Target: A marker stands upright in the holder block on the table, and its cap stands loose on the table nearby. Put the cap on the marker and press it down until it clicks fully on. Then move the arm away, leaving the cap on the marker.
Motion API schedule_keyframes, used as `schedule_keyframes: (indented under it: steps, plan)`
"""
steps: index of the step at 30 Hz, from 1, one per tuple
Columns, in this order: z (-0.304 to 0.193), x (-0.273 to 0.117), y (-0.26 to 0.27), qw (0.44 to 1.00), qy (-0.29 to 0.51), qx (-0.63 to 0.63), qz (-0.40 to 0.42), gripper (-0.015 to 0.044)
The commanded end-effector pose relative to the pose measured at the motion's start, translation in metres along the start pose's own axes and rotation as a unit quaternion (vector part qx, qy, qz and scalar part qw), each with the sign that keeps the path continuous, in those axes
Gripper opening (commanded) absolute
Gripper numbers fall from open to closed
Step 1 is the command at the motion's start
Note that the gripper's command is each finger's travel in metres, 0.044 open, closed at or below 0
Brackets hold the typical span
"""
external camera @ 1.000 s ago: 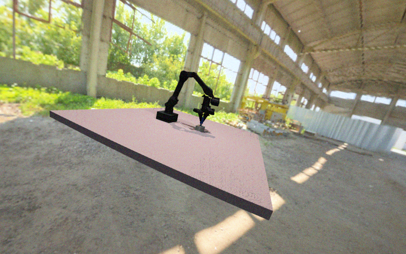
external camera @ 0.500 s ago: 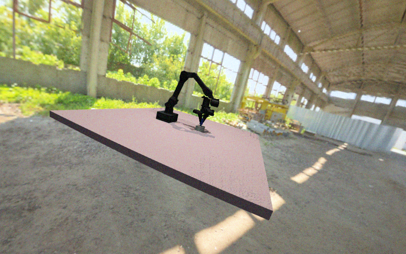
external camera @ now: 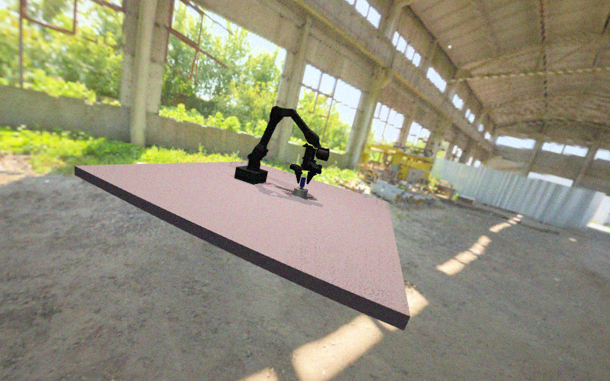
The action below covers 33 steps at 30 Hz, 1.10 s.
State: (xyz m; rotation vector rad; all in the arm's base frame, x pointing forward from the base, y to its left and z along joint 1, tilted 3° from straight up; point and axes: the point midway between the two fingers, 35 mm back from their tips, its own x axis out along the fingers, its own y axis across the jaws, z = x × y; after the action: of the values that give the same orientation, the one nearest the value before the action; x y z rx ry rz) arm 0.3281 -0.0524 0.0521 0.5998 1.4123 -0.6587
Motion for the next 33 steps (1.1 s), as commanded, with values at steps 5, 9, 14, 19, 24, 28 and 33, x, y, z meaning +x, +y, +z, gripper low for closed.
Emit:
schedule_keyframes:
  steps: [5,9,14,19,24,28,33]
  plan:
    - [0.0,-0.002,0.0,1.0,0.0,0.0,0.0,0.044]
    - [0.002,-0.053,0.001,1.0,0.0,0.001,0.001,0.044]
    - [0.0,-0.075,0.0,1.0,0.0,0.0,0.0,0.044]
    - [0.0,-0.073,0.0,0.998,0.0,-0.063,0.0,0.0361]
    - [-0.002,-0.066,-0.001,0.961,0.0,-0.277,0.001,0.023]
    - [-0.003,-0.066,-0.002,0.953,0.0,-0.304,0.001,0.0125]
    - [-0.003,-0.066,-0.002,0.953,0.0,-0.304,0.001,0.0]
